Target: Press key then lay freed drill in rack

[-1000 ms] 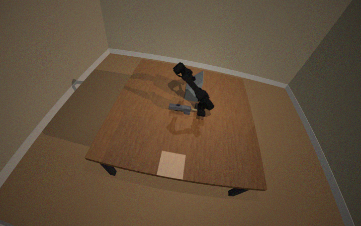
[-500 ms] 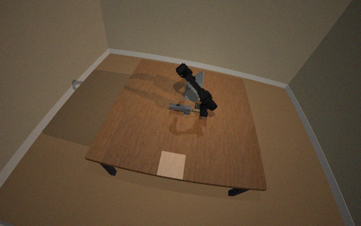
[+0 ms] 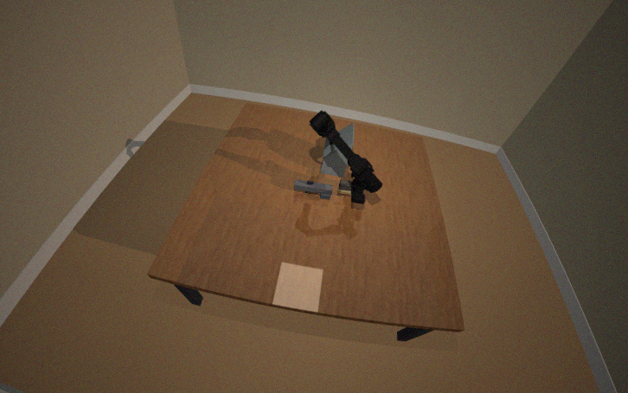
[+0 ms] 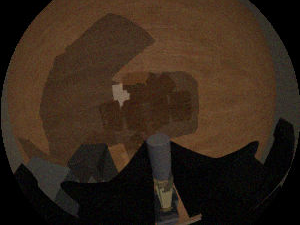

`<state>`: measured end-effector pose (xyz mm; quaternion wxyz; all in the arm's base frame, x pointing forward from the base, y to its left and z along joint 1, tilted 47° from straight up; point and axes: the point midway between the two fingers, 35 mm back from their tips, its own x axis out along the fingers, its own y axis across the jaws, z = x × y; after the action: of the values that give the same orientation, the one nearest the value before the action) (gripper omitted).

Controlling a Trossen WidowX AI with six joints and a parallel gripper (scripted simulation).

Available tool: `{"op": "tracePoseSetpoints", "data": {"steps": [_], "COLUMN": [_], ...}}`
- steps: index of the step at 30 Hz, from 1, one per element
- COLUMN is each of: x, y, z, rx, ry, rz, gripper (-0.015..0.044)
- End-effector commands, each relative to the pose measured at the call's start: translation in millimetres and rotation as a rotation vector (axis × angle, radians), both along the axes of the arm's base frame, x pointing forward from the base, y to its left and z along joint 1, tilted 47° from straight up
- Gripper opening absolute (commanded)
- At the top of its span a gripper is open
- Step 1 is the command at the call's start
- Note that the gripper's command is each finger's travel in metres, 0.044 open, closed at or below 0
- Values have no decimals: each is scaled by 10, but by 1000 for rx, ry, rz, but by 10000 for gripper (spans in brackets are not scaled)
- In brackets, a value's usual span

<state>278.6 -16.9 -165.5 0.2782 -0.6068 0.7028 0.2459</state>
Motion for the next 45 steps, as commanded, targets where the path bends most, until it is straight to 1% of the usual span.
{"op": "tracePoseSetpoints", "data": {"steps": [1, 45], "x": [4, -34], "y": [23, 60], "z": [24, 114], "rx": [2, 3], "ry": [-5, -5], "rz": [1, 1], "gripper": [0, 0]}}
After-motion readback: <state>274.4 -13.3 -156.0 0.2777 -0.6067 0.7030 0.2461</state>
